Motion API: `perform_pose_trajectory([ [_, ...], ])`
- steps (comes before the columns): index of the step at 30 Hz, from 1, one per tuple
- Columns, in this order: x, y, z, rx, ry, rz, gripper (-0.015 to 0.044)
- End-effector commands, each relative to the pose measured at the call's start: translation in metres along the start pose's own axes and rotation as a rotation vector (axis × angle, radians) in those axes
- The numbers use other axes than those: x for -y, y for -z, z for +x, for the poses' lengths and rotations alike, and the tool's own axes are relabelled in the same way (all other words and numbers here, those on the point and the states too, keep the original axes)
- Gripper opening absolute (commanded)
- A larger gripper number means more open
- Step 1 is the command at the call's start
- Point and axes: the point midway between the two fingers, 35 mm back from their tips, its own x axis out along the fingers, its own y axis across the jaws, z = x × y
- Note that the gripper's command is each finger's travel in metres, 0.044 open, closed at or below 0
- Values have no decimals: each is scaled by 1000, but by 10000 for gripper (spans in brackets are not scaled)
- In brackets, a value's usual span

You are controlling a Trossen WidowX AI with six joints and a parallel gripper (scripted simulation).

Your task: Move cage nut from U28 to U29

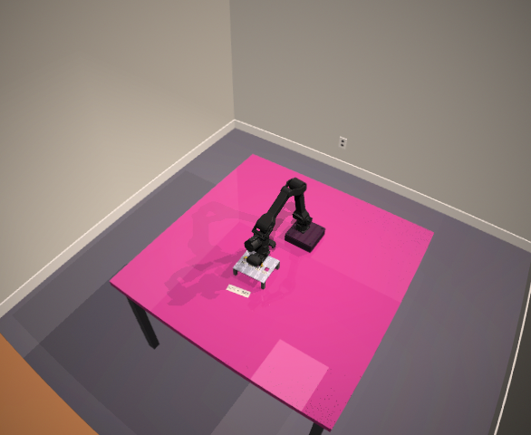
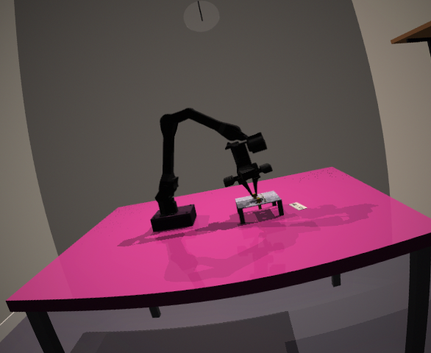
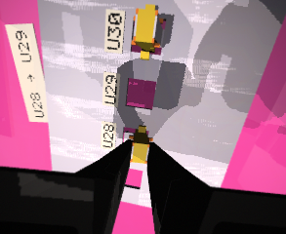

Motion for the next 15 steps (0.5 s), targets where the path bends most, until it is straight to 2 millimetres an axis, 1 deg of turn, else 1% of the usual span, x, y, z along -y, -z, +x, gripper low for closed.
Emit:
perform_pose_trajectory([
  [1,1,1,1,-4,-3,-5,38],
  [15,2,0,1,-4,-20,-4,38],
])
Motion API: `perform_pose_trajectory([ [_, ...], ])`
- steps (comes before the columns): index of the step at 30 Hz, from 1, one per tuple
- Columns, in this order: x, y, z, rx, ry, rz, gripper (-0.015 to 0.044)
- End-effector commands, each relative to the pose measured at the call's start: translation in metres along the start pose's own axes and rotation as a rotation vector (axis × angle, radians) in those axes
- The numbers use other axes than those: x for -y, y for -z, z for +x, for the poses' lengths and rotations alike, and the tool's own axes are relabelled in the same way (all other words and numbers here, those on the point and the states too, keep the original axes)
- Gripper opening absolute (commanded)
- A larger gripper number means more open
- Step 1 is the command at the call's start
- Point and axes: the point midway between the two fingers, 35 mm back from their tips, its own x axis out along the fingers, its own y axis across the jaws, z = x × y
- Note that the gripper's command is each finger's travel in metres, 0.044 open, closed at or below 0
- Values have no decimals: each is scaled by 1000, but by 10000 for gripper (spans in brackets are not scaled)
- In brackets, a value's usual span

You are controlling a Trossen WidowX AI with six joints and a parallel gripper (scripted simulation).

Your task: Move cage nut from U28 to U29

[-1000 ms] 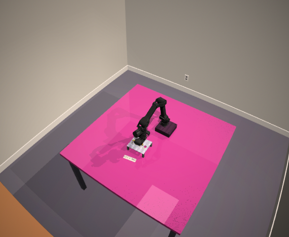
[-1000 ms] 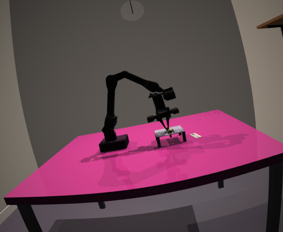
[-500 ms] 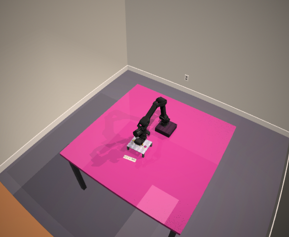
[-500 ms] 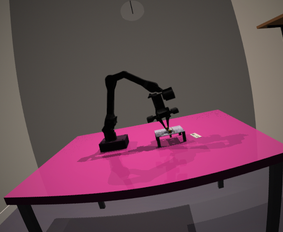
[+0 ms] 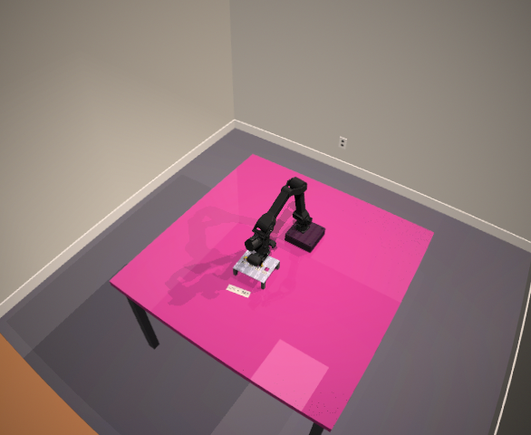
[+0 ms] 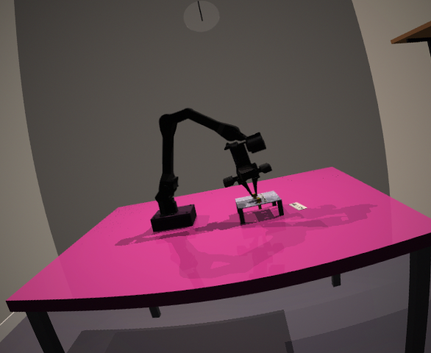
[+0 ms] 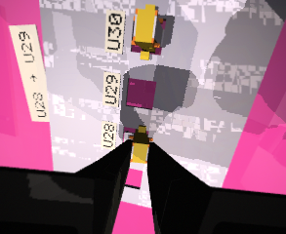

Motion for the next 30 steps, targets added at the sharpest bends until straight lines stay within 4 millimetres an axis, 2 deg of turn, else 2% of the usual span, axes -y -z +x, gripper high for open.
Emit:
perform_pose_trajectory([
  [1,1,1,1,-4,-4,-5,38],
  [30,3,1,0,-4,-45,-4,38],
])
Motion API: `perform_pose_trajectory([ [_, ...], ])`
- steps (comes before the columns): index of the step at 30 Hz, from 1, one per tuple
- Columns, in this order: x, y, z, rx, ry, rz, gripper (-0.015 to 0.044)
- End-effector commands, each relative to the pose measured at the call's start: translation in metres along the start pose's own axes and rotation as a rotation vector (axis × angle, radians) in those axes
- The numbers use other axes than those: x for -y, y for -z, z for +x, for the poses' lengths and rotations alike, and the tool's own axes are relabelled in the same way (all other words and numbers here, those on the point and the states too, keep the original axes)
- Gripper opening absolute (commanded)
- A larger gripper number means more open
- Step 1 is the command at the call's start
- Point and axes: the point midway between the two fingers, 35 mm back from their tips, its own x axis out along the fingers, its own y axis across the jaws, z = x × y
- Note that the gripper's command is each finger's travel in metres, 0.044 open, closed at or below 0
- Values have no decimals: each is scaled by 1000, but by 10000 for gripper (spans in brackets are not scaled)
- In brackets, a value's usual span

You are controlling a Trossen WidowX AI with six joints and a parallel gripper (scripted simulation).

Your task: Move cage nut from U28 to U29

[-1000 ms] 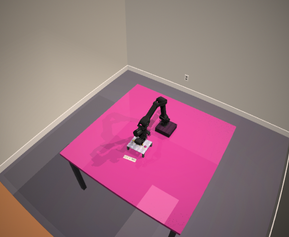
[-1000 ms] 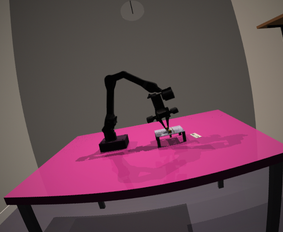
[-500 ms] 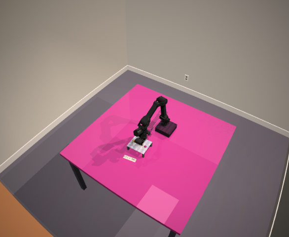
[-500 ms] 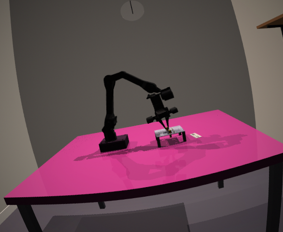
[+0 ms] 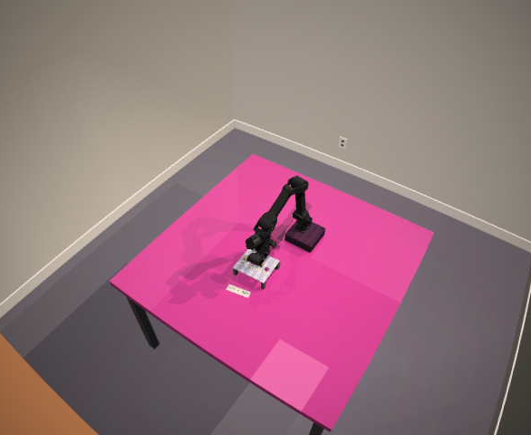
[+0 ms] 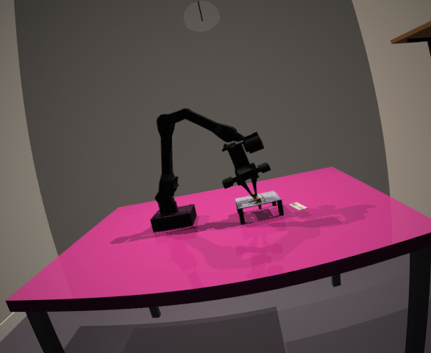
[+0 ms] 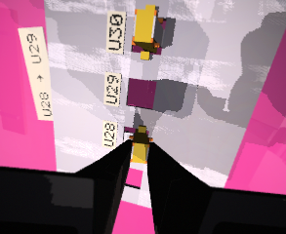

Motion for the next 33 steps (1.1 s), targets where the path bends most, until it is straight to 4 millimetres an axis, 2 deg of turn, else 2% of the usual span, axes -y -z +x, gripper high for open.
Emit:
perform_pose_trajectory([
  [1,1,1,0,-3,-5,-5,38],
  [33,3,0,1,-4,-53,-4,38],
])
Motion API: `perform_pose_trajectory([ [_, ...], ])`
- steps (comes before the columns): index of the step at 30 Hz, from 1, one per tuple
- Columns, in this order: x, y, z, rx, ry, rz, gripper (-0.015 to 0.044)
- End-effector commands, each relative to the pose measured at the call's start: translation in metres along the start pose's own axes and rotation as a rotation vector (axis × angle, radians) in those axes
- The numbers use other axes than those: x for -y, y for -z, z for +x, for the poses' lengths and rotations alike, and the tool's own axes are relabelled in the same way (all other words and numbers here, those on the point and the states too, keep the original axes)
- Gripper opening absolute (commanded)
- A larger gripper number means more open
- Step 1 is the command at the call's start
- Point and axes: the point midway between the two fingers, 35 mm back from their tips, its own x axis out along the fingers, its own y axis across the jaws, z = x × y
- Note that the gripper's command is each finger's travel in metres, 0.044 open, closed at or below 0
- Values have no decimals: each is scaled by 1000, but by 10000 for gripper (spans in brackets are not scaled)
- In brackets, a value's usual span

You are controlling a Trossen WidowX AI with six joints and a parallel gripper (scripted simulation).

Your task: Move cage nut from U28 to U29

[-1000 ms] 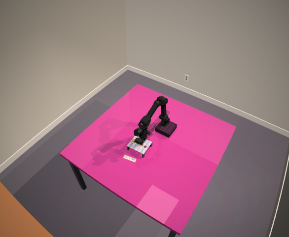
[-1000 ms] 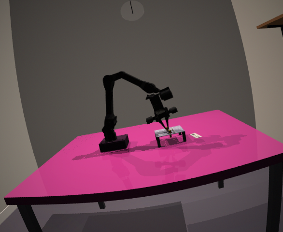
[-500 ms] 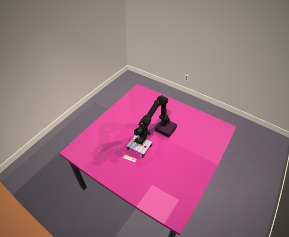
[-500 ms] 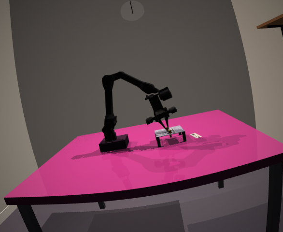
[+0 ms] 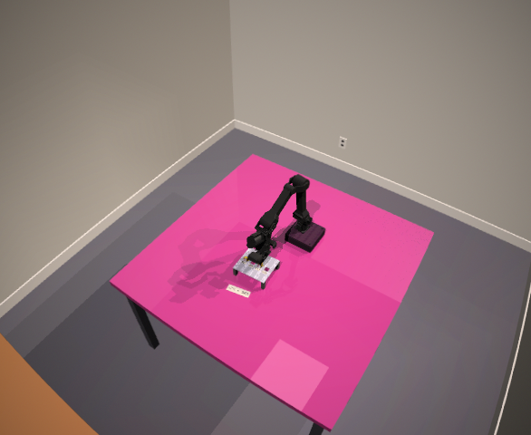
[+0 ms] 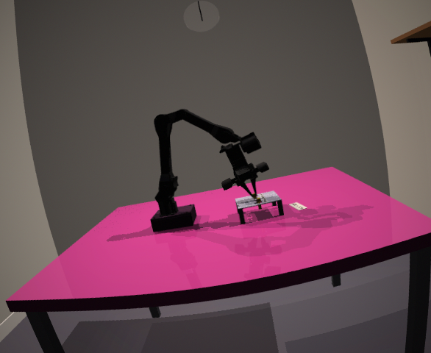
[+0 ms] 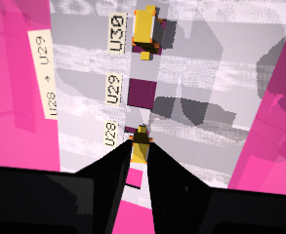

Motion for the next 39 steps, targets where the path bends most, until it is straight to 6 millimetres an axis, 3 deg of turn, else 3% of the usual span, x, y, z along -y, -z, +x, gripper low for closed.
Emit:
perform_pose_trajectory([
  [1,1,1,0,-4,-3,-5,38],
  [39,3,1,0,-4,-56,-4,38],
])
